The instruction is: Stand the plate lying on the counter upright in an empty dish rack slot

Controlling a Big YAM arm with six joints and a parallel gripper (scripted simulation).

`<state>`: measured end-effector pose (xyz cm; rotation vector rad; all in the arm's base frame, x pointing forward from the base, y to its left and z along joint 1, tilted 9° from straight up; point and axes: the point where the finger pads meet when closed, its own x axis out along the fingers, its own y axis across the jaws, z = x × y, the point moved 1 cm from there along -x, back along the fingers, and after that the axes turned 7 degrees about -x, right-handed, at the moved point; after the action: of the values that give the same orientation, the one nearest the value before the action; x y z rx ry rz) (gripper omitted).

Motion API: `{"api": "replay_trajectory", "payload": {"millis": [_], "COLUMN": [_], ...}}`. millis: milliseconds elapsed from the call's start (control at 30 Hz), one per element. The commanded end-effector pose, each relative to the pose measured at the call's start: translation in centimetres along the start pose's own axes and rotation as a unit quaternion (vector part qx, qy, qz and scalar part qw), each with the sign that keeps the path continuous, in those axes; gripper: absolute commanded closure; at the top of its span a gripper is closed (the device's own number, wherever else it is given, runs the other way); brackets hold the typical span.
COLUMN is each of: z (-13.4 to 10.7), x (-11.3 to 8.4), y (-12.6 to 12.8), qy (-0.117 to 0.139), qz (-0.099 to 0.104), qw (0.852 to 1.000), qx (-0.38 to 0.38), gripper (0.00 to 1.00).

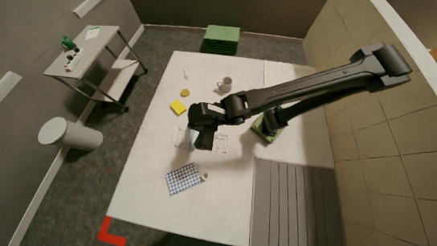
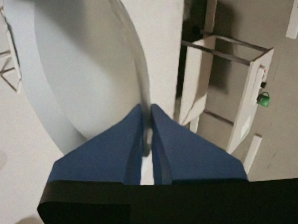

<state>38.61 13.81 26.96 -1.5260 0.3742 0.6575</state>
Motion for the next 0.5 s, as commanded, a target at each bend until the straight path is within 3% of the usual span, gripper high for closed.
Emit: {"api": "replay_trajectory", "payload": {"millis": [0,200,233,300,467], "z": [0.4,0.4,0.6,0.5,0.5], "x": [-0.7,-0.1,-1.0,0.1,0.6], "y": [-1.9,-1.2,-3.4,-1.0,-0.4], "qy": [-0.006,-0.005,-0.007,-0.005,-0.004], "qz": [-0.037,-0.029,-0.050,-0.030,-0.030], "qw": [0.999,1.000,0.999,1.000,1.000], "qx": [0.008,0.007,0.010,0.006,0.007], "gripper": [1.00,1.00,1.00,1.00,1.00]}}
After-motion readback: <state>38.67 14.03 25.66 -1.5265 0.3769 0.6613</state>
